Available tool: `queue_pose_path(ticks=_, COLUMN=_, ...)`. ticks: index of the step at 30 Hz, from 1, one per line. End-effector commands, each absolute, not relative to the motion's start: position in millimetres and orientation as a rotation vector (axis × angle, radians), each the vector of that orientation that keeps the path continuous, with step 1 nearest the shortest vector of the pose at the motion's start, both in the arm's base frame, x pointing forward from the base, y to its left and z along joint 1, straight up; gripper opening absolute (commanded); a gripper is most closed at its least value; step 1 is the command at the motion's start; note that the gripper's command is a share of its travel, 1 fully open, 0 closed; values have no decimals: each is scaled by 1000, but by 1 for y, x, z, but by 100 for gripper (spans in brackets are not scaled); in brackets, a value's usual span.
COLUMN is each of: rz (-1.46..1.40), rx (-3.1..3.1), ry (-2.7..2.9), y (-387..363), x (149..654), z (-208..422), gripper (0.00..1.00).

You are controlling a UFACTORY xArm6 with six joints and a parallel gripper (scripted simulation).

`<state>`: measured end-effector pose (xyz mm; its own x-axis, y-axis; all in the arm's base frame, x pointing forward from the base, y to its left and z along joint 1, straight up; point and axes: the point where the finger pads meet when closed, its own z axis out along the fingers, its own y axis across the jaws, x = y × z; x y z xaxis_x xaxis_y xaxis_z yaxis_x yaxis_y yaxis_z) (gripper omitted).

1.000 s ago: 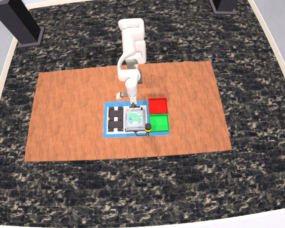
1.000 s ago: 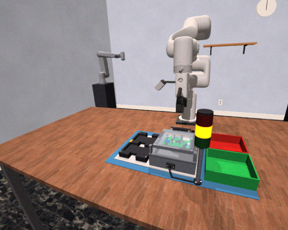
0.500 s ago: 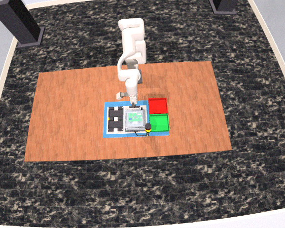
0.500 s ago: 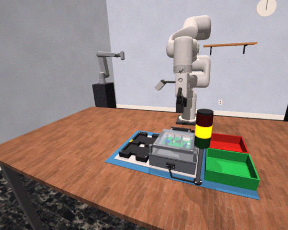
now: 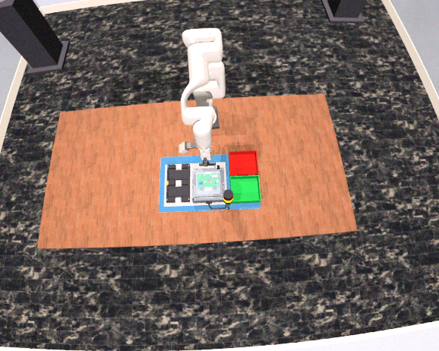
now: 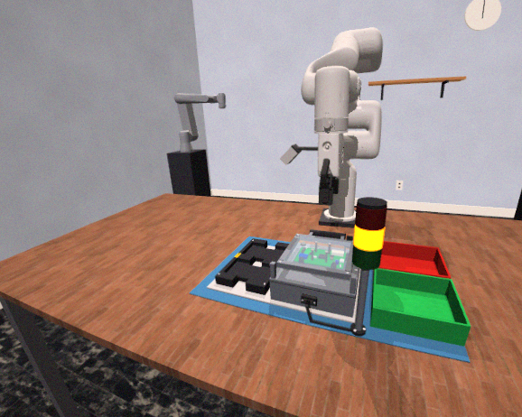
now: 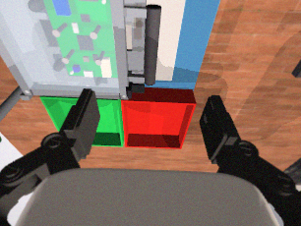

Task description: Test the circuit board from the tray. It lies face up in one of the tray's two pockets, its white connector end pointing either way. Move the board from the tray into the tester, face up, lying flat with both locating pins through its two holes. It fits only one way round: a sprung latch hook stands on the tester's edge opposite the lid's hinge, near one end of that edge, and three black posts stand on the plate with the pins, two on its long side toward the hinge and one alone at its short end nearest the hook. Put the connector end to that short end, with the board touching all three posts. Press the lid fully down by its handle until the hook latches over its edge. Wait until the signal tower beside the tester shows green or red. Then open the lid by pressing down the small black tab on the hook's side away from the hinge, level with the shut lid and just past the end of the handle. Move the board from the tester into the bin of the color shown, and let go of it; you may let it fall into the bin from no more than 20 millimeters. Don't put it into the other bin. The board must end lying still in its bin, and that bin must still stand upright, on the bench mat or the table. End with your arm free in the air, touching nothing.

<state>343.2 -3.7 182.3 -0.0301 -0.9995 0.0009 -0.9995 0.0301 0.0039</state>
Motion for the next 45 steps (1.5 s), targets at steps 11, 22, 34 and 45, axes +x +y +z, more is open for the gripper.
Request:
queue_pose_path(ticks=11, rz=1, rx=2187, ry=-2254, y=-4, x=344, z=184, gripper=100)
queue_pose_path(ticks=22, rz=1, rx=2187, ry=-2254, y=-4, x=344, z=184, gripper=0)
queue_pose_path(ticks=34, rz=1, rx=2187, ry=-2254, y=-4, x=344, z=184, gripper=0)
queue_pose_path(ticks=45, rz=1, rx=2187, ry=-2254, y=-4, x=344, z=184, gripper=0)
